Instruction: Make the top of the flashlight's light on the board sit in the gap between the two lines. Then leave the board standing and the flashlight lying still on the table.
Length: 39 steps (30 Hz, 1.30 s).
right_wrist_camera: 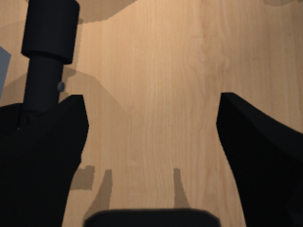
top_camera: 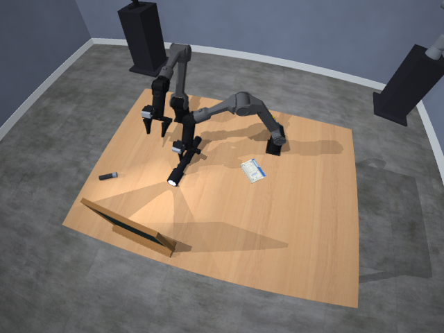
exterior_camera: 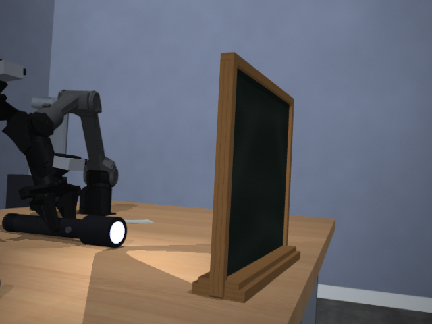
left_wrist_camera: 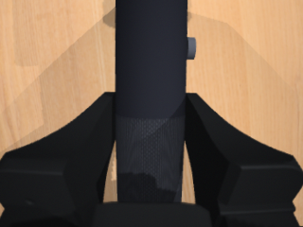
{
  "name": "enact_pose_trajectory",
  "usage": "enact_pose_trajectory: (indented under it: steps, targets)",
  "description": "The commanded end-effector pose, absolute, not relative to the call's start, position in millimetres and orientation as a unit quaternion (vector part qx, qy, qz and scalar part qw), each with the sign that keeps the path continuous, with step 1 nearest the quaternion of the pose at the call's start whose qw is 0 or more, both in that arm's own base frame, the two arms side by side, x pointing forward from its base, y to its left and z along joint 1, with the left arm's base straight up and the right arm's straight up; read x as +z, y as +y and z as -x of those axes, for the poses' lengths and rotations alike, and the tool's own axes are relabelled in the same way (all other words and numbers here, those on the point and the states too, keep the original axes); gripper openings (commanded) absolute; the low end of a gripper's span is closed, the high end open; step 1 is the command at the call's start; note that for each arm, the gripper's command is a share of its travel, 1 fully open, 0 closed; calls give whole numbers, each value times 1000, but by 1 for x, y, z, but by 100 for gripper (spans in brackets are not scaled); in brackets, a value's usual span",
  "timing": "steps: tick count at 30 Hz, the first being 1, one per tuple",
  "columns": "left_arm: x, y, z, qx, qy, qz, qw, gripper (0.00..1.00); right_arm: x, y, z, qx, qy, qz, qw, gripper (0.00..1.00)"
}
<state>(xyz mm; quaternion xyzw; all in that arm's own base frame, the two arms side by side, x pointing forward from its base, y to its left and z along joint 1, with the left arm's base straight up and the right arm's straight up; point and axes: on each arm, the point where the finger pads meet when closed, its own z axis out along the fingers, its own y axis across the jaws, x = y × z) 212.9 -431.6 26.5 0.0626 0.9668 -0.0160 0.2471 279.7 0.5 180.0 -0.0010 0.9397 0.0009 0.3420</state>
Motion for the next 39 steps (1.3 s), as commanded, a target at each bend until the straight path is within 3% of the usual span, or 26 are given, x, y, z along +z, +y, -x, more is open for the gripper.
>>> enact_pose_trajectory:
  steps: [1,14,39]
  targets:
    - [27,-432,-213,-17,967,-62,247,37,180,0,-281,1,941,0,340,100]
    - [27,-432,-213,-17,967,-62,247,37,140,-4,-330,37,980,-27,195,100]
    - [27,-432,-213,-17,967,-62,247,37,83,-9,-369,89,993,-49,67,100]
